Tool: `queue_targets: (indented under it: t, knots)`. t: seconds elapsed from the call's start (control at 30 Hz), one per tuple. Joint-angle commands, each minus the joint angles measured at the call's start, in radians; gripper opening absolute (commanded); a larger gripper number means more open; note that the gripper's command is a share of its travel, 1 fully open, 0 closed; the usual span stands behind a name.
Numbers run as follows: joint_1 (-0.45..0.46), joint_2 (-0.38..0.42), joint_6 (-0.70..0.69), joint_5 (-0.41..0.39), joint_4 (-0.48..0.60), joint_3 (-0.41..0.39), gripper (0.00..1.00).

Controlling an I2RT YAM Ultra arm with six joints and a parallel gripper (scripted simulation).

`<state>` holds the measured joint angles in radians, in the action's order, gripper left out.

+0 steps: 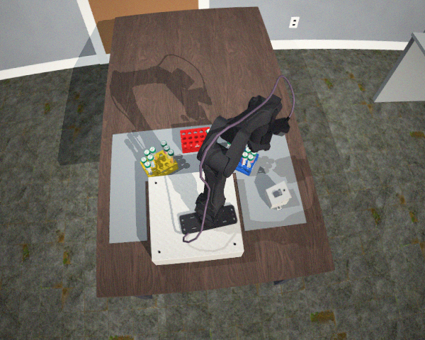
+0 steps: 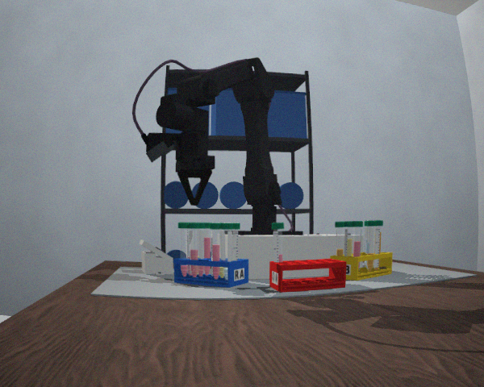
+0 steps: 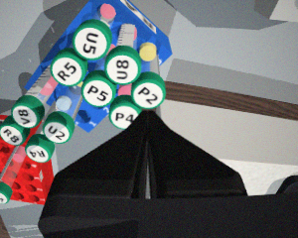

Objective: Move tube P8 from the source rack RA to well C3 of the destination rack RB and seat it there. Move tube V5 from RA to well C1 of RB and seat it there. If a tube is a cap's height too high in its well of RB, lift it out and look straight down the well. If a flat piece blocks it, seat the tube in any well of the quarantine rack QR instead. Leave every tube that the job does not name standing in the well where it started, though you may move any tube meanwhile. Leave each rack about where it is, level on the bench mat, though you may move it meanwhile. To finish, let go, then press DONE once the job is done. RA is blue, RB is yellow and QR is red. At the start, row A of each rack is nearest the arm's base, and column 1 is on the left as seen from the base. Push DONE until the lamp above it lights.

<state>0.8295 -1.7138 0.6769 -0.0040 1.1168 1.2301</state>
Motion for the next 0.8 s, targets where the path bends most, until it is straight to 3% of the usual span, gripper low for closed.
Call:
queue_targets:
  t: [0.0, 0.43, 0.77]
  knots:
    - [-0.005, 0.0, -0.005, 0.0, -0.009, 0.03, 0.0]
    - [-0.005, 0.0, -0.005, 0.0, -0.009, 0.03, 0.0]
    - [0.112, 0.027, -0.111, 0.013, -0.011, 0.007, 0.0]
